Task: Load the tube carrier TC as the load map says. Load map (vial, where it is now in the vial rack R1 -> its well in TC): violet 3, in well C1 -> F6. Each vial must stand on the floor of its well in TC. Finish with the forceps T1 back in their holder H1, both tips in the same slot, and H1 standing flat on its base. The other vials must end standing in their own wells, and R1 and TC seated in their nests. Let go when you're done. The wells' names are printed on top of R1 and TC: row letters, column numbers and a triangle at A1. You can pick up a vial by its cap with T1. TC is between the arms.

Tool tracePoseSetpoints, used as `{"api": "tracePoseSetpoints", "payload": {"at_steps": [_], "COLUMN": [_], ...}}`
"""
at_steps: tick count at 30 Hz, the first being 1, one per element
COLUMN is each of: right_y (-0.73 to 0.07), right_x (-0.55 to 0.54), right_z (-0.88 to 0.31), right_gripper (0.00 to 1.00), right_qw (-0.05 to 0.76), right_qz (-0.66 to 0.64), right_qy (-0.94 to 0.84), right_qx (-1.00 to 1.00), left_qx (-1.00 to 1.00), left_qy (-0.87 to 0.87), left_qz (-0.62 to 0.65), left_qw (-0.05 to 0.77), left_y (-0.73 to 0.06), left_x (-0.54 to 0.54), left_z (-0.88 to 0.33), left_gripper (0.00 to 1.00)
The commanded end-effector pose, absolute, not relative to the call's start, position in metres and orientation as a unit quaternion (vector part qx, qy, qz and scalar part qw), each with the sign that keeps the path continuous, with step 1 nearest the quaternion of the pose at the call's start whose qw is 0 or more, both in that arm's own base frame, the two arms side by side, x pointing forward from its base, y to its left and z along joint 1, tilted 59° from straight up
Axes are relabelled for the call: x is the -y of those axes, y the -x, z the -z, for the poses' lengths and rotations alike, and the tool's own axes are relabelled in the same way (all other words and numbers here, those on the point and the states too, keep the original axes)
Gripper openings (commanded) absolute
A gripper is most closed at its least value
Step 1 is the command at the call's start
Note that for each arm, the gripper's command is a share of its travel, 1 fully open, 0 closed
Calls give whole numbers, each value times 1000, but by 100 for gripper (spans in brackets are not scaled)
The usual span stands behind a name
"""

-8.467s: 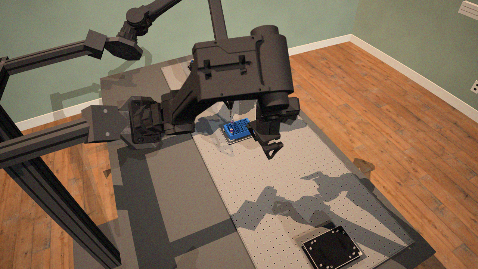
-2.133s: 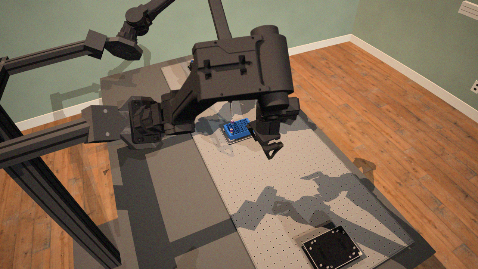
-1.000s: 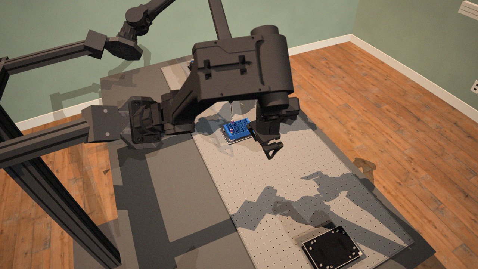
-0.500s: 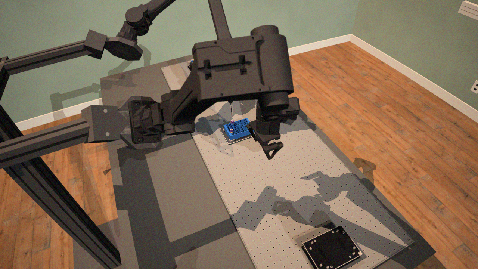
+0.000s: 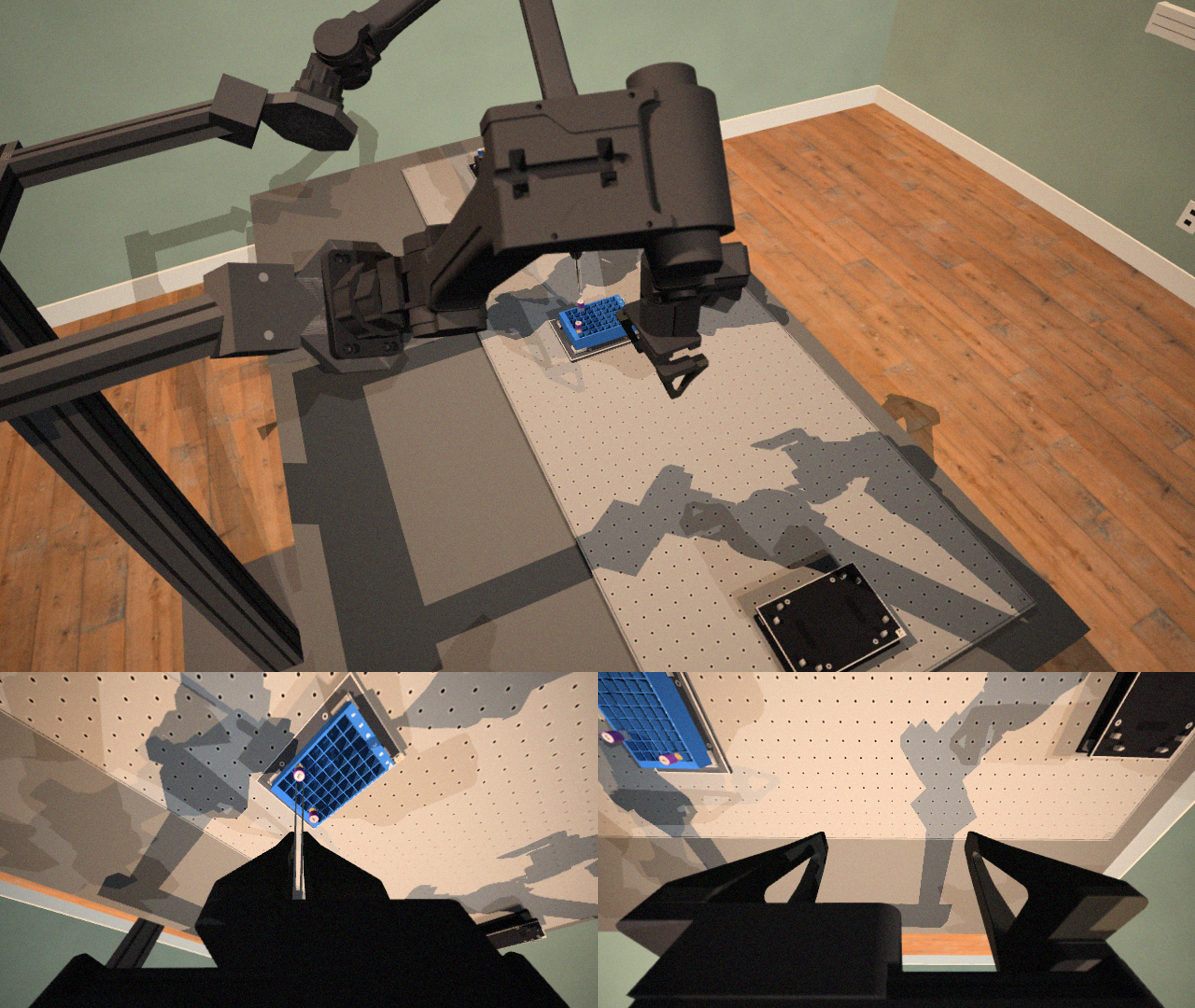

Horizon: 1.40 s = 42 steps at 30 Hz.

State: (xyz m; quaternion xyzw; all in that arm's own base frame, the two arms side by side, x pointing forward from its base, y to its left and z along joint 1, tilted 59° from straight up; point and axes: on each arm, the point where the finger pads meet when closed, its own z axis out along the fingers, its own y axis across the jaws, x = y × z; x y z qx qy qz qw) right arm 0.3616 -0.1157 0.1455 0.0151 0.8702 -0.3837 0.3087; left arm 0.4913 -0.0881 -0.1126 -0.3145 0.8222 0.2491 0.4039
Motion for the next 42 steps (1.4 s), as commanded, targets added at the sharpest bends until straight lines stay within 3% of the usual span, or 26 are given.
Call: {"api": "tracePoseSetpoints", "payload": {"at_steps": [1,42], "right_y": [-369,-369], "right_x": [114,114], "right_z": [-159,-159], "right_gripper": [100,100], "right_qw": [328,328], "right_qz": [382,382], "right_qy": [-27,-27], "right_qx": [-864,-864], "left_qx": [-821,-821], "left_qy": [320,319], "left_qz": [-258,-259], "left_qw": [396,395], "left_y": [-492,-494], "left_x": [73,66], "left_z": [122,126], "left_gripper": [7,7]}}
